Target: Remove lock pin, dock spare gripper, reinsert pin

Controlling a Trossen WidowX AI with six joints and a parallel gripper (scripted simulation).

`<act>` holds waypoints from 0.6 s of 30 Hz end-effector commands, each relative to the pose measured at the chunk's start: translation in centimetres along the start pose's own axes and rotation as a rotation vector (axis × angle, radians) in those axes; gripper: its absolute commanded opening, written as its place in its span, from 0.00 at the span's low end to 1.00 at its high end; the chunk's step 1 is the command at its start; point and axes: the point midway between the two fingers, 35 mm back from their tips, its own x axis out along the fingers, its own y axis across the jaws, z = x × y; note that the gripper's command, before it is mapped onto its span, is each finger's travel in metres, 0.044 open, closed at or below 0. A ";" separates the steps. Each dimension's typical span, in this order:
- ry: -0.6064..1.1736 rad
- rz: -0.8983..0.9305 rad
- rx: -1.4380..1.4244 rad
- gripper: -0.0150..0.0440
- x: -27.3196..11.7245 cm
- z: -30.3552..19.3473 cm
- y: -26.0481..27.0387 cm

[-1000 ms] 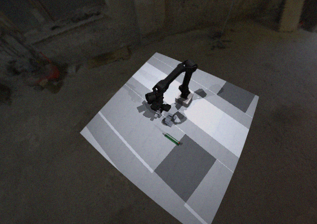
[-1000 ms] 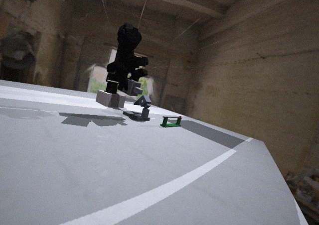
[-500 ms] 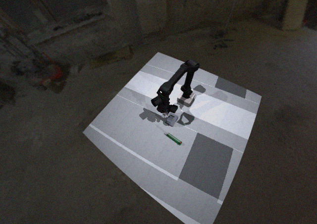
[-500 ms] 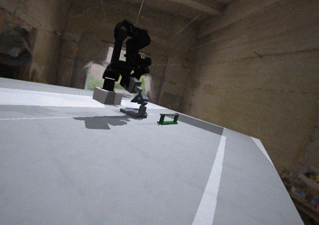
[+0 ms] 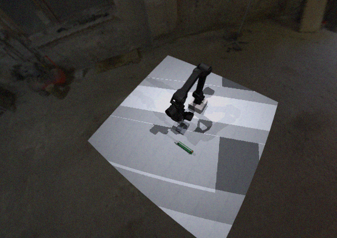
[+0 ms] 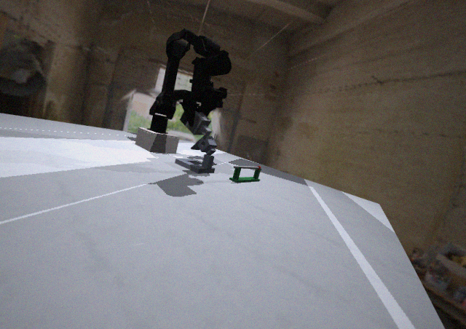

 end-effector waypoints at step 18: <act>0.196 -0.077 0.027 0.25 -1.3 -2.8 2.4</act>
